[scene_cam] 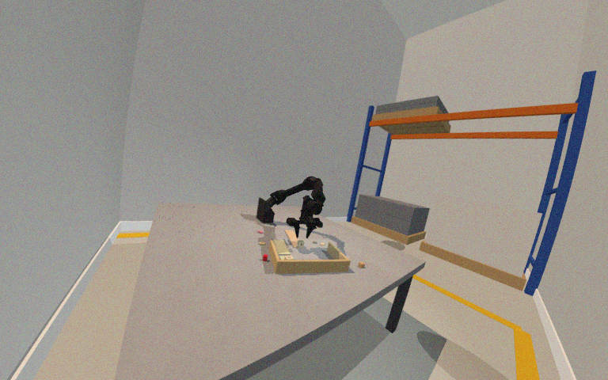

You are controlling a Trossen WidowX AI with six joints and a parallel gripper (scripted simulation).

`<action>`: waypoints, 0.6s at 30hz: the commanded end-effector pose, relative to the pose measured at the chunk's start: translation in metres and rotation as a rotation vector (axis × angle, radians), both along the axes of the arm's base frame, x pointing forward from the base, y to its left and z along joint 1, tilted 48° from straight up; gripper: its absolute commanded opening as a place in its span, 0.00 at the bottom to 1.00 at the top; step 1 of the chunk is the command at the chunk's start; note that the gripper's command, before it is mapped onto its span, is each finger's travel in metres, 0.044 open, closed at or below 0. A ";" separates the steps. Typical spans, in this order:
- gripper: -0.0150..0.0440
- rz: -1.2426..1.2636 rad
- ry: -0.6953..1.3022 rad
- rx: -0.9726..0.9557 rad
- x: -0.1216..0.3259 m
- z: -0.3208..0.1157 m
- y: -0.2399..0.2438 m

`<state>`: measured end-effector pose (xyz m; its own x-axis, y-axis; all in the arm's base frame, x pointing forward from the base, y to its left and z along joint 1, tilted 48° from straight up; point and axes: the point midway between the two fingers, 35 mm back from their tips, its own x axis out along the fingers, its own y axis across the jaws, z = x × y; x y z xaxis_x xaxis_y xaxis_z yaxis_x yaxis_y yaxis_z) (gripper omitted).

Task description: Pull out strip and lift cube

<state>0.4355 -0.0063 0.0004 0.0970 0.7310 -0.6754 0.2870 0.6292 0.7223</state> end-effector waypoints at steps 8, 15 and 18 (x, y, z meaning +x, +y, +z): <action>0.68 0.000 0.013 0.006 0.000 -0.017 0.016; 0.68 0.000 0.013 0.007 0.001 -0.024 0.024; 0.68 0.000 0.013 0.007 0.001 -0.027 0.028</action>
<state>0.4376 0.0153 -0.0202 0.0953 0.7318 -0.6749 0.2883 0.6286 0.7223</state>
